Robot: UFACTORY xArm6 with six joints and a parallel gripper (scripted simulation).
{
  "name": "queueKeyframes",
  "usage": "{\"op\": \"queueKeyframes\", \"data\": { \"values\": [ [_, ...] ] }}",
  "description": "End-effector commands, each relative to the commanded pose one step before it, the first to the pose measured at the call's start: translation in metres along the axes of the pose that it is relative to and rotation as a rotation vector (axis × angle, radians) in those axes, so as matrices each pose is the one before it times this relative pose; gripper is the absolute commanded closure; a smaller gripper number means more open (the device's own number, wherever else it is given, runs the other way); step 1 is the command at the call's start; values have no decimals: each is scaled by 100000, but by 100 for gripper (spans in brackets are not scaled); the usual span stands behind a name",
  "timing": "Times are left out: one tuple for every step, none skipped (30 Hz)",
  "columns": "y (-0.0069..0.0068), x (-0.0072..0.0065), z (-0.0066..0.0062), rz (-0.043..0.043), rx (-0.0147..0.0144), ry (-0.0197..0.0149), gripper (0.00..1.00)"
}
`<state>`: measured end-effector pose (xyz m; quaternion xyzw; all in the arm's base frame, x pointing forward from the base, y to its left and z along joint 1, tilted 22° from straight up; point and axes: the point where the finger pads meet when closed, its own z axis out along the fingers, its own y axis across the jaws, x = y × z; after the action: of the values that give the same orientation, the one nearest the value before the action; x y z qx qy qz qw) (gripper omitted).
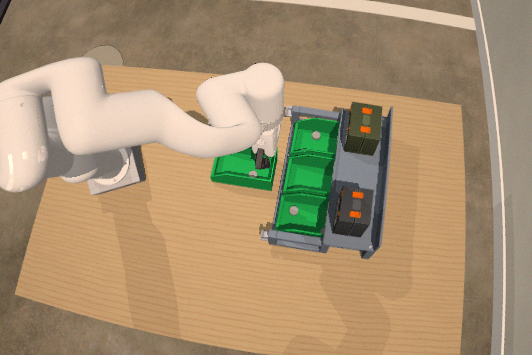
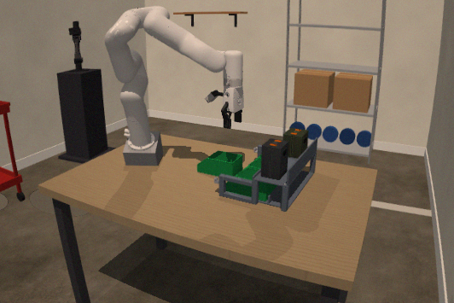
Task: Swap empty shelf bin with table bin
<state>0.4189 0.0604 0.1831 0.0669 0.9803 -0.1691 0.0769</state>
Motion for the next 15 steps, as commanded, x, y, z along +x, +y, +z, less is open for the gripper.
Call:
{"op": "queueKeyframes", "data": {
  "values": [
    [1645, -212, -398, -288, 801, -487, 0],
    [170, 5, -31, -48, 71, -48, 0],
    [127, 4, -23, -35, 53, -36, 0],
    [88, 3, -16, -25, 37, -25, 0],
    [55, 2, -10, -15, 23, -16, 0],
    [29, 1, -5, -8, 12, -9, 0],
    [11, 0, -2, -3, 5, -3, 0],
    [2, 0, 0, 0, 1, 0, 0],
    [0, 0, 0, 0, 0, 0, 0],
    [0, 0, 0, 0, 0, 0, 0],
    [0, 0, 0, 0, 0, 0, 0],
    [0, 0, 0, 0, 0, 0, 0],
    [0, 0, 0, 0, 0, 0, 0],
    [0, 0, 0, 0, 0, 0, 0],
    [0, 0, 0, 0, 0, 0, 0]
  ]
}}
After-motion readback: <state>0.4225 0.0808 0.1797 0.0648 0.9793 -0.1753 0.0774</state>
